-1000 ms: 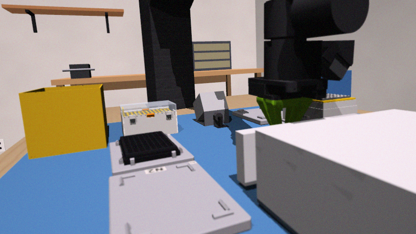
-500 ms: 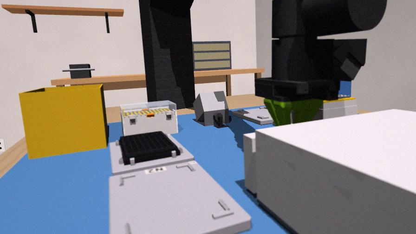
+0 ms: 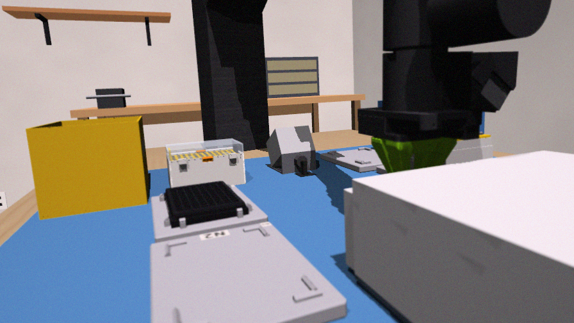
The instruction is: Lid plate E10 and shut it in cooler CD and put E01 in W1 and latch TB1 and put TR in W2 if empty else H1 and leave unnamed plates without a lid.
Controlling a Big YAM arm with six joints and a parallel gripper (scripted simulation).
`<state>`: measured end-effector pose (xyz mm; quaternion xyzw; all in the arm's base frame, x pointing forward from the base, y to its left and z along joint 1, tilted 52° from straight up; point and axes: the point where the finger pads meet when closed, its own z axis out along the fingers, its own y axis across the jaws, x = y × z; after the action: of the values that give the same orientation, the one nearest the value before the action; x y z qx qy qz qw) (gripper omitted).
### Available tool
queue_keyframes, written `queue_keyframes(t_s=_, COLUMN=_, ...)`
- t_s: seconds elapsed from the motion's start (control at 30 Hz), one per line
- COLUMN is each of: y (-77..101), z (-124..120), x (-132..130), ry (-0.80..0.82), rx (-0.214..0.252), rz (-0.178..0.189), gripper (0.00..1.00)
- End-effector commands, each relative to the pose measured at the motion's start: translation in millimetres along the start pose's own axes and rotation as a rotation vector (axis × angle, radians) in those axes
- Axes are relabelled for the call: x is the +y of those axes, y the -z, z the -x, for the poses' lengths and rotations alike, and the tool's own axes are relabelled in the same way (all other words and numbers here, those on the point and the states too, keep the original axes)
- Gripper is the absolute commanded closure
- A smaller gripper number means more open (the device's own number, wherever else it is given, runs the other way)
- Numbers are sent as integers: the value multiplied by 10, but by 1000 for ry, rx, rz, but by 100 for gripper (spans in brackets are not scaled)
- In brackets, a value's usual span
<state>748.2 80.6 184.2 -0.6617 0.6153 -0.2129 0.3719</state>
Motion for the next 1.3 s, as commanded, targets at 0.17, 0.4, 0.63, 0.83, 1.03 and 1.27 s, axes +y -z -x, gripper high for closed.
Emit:
queue_keyframes(t_s=0.17, y=216, z=-23, x=-433, ry=16, rx=2, rz=-82, gripper=100)
queue_keyframes(t_s=0.4, y=216, z=-23, x=-433, ry=16, rx=2, rz=-82, gripper=100)
queue_keyframes(t_s=0.63, y=216, z=-23, x=-433, ry=16, rx=2, rz=-82, gripper=100)
queue_keyframes(t_s=0.83, y=216, z=-23, x=-433, ry=16, rx=2, rz=-82, gripper=100)
queue_keyframes(t_s=1.03, y=303, z=12, x=-496, ry=20, rx=0, rz=-102, gripper=100)
queue_keyframes(t_s=1.27, y=235, z=26, x=-221, ry=15, rx=-2, rz=-71, gripper=100)
